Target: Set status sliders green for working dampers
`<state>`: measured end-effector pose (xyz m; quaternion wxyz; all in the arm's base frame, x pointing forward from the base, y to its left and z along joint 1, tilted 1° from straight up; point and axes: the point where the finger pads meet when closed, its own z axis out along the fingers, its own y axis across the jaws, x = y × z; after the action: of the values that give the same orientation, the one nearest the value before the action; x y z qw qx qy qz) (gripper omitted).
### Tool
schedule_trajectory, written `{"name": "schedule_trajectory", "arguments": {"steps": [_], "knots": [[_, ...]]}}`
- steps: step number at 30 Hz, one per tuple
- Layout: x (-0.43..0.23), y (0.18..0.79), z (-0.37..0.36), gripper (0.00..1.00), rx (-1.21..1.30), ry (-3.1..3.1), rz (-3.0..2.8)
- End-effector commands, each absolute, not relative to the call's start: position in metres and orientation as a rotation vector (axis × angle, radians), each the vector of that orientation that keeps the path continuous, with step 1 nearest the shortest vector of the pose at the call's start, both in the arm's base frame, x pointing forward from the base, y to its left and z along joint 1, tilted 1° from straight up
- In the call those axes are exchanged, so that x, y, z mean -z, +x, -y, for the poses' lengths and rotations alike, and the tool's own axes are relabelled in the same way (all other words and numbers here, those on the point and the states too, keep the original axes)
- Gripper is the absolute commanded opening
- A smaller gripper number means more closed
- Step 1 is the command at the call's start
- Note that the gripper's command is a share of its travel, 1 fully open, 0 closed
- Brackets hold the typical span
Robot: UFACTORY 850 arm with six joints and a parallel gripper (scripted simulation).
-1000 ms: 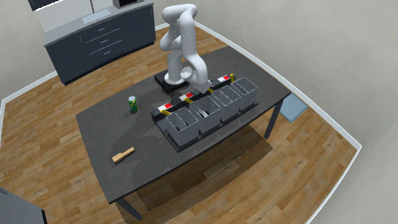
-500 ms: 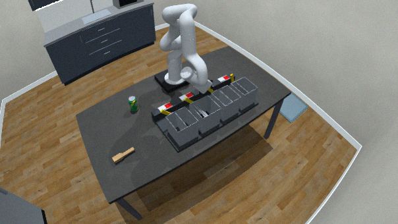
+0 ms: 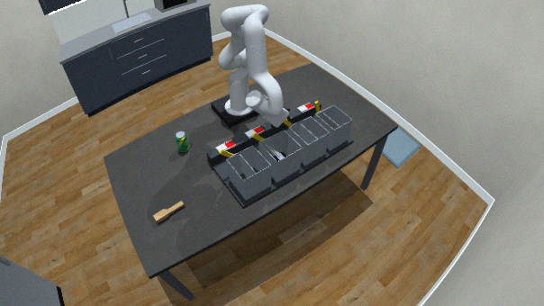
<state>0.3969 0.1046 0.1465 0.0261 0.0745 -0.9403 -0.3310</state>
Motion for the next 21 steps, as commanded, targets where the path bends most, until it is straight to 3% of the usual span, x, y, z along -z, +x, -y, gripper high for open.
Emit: {"name": "schedule_trajectory", "arguments": {"steps": [1,21], "knots": [[-0.156,0.399,-0.098,0.39,1.023,0.231,2.907],[-0.200,0.404,-0.063,0.39,1.023,0.231,2.908]]}}
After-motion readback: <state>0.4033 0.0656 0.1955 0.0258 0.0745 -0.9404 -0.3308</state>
